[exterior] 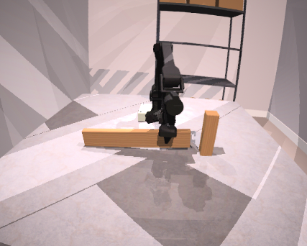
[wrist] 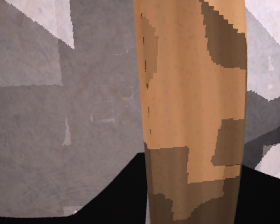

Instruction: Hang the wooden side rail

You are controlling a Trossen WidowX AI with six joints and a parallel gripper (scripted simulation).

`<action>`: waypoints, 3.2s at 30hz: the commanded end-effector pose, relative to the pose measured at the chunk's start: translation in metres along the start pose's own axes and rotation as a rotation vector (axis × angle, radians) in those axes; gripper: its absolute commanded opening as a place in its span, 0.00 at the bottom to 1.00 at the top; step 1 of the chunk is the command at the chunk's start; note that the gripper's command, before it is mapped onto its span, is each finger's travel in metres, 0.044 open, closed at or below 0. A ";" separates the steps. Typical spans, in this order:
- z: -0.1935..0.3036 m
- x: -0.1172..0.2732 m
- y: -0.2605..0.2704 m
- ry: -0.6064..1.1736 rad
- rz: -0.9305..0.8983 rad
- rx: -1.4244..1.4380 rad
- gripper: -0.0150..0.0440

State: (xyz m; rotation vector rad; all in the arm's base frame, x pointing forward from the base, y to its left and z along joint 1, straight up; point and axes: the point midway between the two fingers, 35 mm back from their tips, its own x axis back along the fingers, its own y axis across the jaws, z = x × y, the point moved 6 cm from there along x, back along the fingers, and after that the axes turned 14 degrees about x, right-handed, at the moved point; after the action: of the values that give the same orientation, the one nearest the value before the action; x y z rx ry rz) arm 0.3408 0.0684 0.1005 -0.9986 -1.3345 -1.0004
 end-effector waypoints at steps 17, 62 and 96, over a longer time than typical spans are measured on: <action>0.002 0.005 0.006 0.000 -0.018 -0.009 0.25; 0.007 0.003 0.004 0.001 -0.018 -0.009 0.25; 0.011 0.006 0.007 0.001 -0.018 -0.009 0.25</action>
State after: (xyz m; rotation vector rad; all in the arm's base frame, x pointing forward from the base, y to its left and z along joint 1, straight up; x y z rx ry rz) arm 0.3406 0.0788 0.1013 -0.9993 -1.3342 -1.0020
